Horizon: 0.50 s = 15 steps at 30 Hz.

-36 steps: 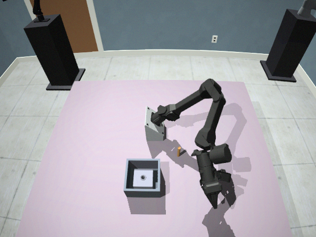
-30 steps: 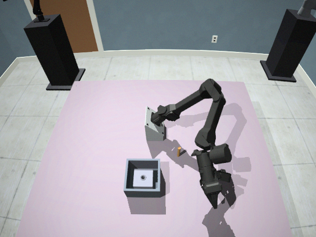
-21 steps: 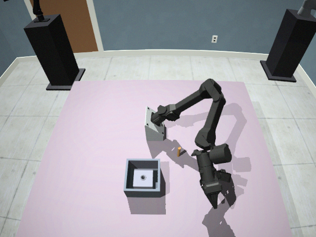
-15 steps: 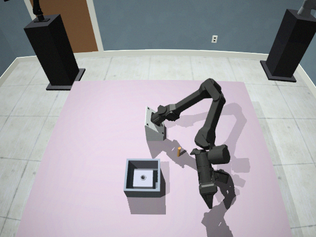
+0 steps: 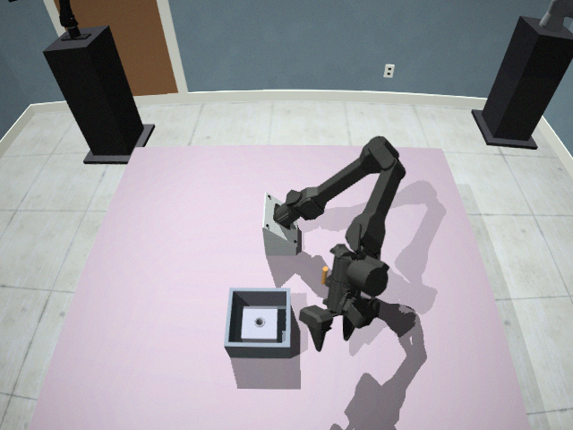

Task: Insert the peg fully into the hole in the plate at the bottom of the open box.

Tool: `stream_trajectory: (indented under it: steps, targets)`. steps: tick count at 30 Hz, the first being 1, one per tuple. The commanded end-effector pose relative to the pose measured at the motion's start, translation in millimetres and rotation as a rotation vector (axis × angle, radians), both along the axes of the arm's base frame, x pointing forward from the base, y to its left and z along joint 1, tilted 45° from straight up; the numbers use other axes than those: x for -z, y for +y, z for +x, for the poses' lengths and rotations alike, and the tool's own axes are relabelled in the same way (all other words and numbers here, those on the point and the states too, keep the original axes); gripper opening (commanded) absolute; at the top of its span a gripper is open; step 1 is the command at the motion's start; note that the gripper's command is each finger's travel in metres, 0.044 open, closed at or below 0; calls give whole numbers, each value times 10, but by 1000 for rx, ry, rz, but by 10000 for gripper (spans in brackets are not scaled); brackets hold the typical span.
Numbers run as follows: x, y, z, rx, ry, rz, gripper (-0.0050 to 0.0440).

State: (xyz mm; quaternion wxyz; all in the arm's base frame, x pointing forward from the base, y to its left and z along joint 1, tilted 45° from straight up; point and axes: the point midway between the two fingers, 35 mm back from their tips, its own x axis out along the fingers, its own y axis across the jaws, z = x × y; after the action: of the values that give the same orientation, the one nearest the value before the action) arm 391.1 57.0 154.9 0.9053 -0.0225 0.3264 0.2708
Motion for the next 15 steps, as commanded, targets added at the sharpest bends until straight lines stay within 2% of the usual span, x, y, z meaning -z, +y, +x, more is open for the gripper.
stream_trajectory:
  steps: [1, 13, 15]
  targets:
    - [152, -98, -266, 82, 191, 84, 440]
    - [360, -266, -1098, 364, 733, 317, 440]
    - [360, -266, -1098, 364, 733, 317, 440]
